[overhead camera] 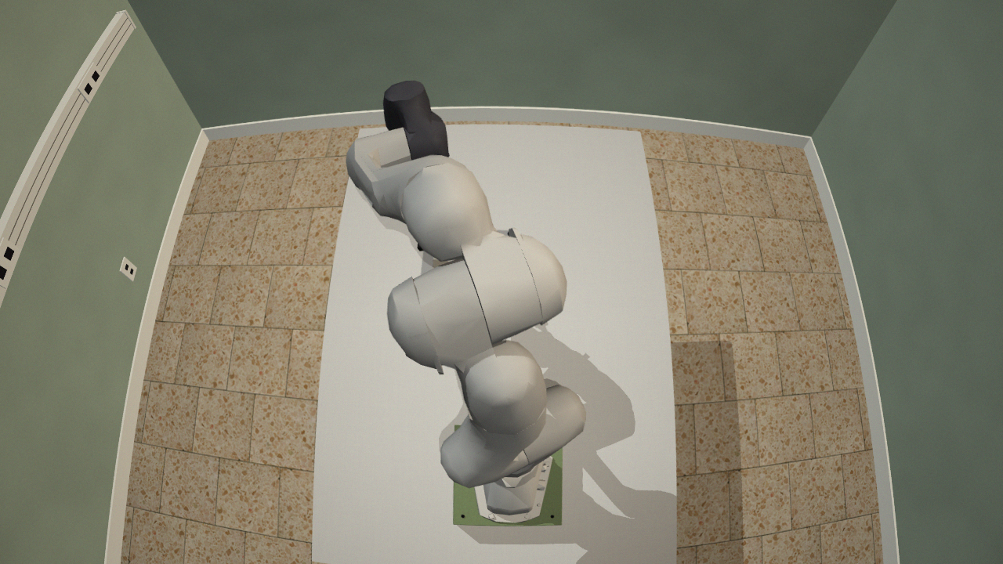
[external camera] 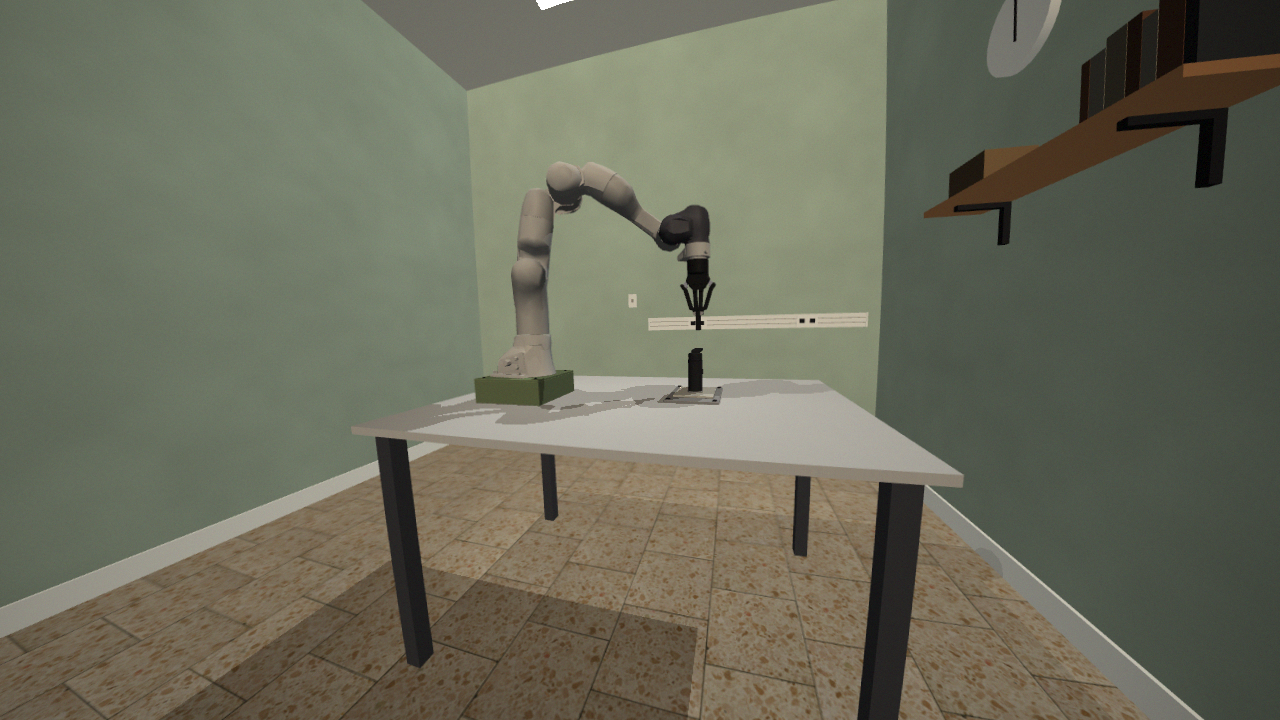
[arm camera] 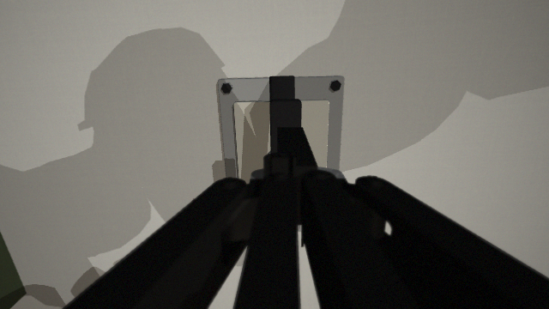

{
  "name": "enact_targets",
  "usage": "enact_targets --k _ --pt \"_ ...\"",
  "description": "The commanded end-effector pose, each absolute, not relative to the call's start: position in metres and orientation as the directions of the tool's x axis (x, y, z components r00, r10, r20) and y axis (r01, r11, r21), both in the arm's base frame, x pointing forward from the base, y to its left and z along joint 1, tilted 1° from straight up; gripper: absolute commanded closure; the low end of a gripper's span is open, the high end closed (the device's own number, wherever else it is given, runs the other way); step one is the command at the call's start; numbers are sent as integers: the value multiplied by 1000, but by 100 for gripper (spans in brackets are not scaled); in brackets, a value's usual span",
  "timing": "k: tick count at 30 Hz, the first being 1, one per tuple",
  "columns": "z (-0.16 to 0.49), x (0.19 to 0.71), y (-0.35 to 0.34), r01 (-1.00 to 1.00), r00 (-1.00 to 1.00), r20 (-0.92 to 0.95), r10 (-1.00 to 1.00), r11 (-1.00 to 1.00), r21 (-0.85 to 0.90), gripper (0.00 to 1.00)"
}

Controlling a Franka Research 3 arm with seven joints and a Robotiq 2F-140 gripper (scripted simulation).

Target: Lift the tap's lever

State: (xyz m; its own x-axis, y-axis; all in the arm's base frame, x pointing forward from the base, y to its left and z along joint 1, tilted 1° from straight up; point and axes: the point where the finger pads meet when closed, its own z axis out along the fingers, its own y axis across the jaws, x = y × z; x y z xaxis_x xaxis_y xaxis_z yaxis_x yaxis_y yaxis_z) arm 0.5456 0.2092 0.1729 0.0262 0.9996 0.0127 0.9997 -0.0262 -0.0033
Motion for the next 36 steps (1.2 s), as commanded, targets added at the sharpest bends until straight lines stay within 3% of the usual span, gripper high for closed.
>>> enact_targets --k 1,2,3,36 --pt "172 545 208 1000 20 8 1000 -20 -5 90" --pt "172 545 208 1000 20 8 1000 -20 -5 90" --pt "172 545 208 1000 20 8 1000 -20 -5 56" --pt "172 545 208 1000 20 8 1000 -20 -5 56"
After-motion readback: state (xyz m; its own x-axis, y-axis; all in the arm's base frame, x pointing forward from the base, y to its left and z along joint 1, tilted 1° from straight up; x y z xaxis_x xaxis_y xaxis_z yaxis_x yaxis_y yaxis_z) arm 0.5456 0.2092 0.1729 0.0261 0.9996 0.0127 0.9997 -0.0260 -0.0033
